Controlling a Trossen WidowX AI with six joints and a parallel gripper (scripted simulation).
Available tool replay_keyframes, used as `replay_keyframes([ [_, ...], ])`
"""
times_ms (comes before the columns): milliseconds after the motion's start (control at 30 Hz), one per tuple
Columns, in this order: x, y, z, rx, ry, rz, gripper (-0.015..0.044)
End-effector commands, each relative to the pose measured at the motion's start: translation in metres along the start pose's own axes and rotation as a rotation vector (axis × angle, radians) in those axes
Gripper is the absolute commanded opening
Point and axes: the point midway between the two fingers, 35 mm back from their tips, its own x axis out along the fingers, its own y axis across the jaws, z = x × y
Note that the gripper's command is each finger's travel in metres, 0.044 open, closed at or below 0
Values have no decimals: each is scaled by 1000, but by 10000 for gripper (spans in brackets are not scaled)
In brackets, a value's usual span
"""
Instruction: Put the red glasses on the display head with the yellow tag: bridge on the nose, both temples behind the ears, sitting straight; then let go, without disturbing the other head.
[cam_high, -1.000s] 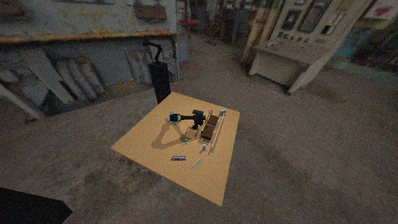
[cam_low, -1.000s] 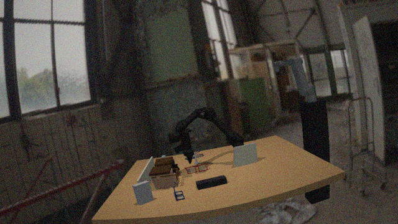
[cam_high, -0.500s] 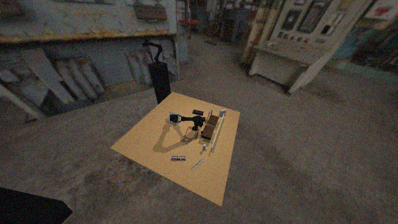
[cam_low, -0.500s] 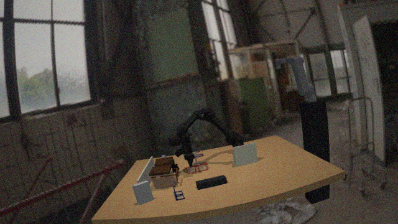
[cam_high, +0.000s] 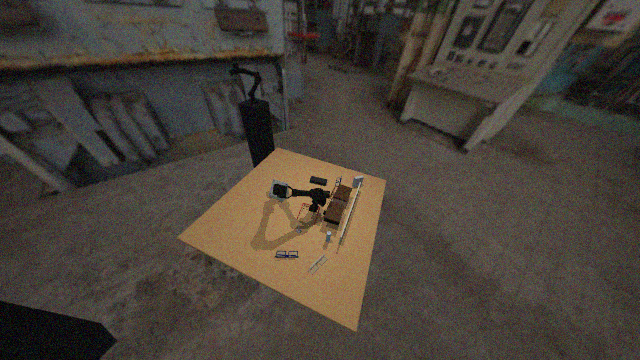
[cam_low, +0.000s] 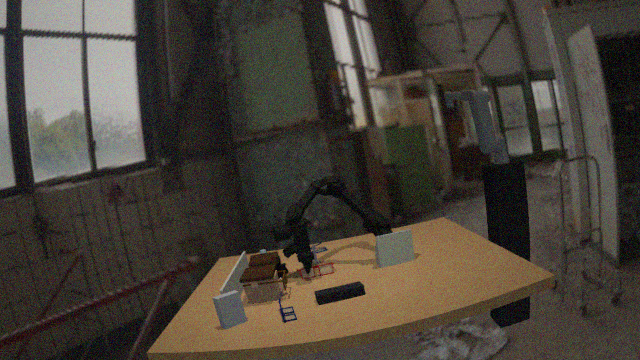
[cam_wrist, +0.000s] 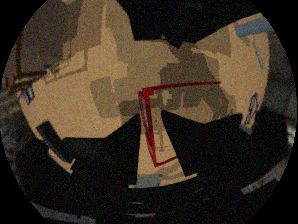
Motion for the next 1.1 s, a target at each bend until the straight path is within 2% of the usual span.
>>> replay_keyframes([
  [0,3,0,-2,-10,4,-4,140],
  [700,1,0,0,0,1,0,0],
  [900,-2,0,0,-1,0,0,0],
  [1067,-27,2,2,-4,1,4,0],
])
